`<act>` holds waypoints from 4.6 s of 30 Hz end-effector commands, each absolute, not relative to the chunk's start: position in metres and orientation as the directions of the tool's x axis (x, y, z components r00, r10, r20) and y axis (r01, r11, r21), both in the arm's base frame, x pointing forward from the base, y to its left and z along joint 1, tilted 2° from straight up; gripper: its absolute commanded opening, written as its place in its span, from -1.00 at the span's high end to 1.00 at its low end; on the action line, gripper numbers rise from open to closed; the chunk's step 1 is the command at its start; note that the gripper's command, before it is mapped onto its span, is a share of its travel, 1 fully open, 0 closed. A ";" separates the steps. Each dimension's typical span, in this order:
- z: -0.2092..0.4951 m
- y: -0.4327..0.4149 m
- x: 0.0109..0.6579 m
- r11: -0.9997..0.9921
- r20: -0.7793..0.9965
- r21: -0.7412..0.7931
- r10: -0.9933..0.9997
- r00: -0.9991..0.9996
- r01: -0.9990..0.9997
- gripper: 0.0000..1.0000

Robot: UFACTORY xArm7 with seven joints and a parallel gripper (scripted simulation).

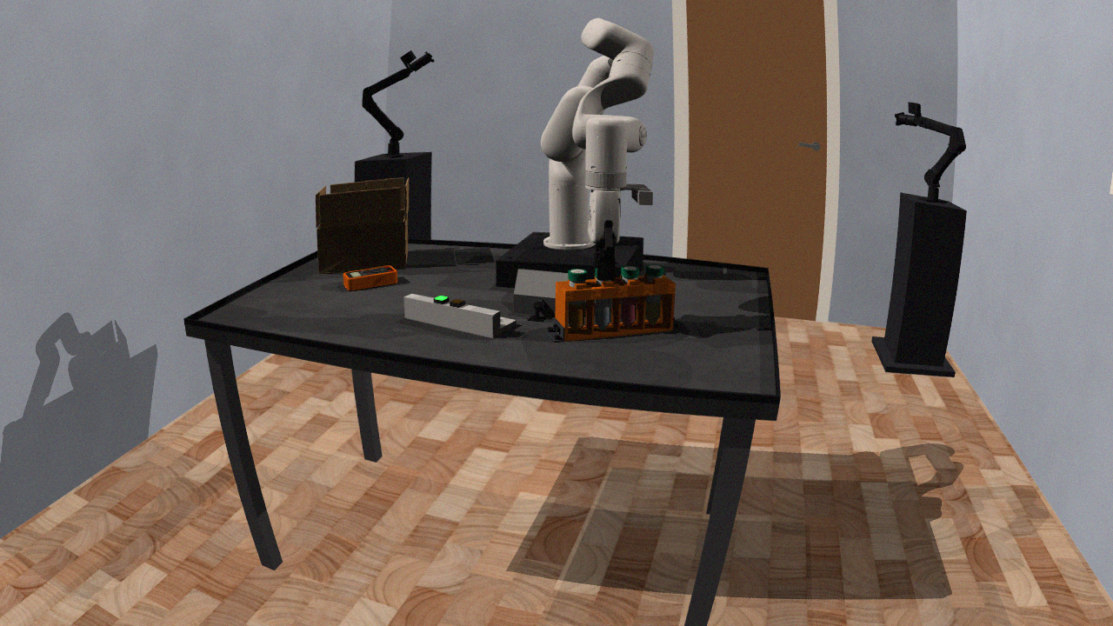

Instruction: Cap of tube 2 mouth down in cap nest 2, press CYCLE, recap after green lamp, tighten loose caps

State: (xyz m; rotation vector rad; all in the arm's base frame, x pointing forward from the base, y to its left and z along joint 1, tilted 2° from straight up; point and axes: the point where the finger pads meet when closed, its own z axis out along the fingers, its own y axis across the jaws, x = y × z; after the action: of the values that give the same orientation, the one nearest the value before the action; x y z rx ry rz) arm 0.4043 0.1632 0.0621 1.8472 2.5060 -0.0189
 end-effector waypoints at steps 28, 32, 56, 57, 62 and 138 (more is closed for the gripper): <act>0.109 0.151 0.413 0.450 -0.031 0.005 0.893 -0.450 0.893 0.08; 0.110 0.135 0.423 0.591 -0.032 0.000 0.806 -0.590 0.807 0.08; 0.077 0.119 0.432 0.709 -0.031 -0.005 0.704 -0.709 0.705 0.08; 0.075 0.119 0.432 0.709 -0.031 -0.005 0.704 -0.709 0.705 0.08; 0.075 0.119 0.432 0.709 -0.031 -0.005 0.704 -0.709 0.705 0.08; 0.065 0.119 0.432 0.295 -0.030 0.010 0.955 -0.295 0.955 0.08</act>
State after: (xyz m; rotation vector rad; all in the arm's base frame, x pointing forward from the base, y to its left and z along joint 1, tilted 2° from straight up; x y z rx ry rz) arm 0.4308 0.1191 0.0634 1.8384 2.5135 -0.0188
